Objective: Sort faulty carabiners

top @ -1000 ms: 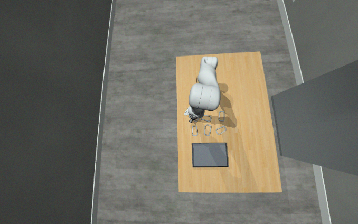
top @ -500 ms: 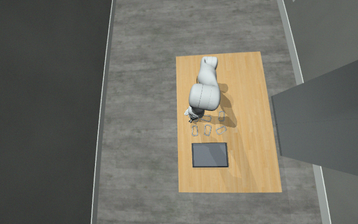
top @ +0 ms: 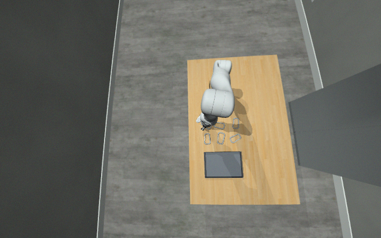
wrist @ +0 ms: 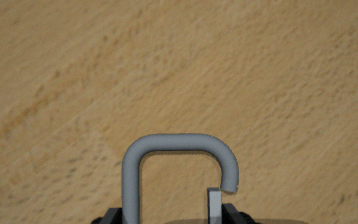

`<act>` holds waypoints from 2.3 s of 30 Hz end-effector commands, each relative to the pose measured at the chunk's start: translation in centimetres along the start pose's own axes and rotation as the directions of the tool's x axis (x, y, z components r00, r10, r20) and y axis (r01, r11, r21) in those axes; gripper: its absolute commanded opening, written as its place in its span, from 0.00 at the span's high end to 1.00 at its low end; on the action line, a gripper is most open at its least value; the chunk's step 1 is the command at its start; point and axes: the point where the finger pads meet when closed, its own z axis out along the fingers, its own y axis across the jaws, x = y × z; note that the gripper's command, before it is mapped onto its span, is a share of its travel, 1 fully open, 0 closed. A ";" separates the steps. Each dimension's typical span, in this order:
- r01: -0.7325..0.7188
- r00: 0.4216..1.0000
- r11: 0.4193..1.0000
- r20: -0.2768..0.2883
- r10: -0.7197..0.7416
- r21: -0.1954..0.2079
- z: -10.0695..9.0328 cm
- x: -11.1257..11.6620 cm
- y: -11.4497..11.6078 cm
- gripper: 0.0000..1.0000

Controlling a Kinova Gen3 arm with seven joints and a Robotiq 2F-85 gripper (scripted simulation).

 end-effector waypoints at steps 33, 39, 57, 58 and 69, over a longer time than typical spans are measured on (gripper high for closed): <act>0.000 1.000 1.000 0.001 0.000 0.001 -0.1 0.0 0.0 0.41; 0.000 1.000 1.000 0.001 0.000 0.001 -0.1 0.0 0.0 0.41; 0.000 1.000 1.000 0.001 0.000 0.001 -0.1 0.0 0.0 0.43; 0.000 1.000 1.000 0.001 0.000 0.001 -0.1 0.0 0.0 0.43; 0.000 1.000 1.000 0.001 0.000 0.001 -0.1 0.0 0.0 0.43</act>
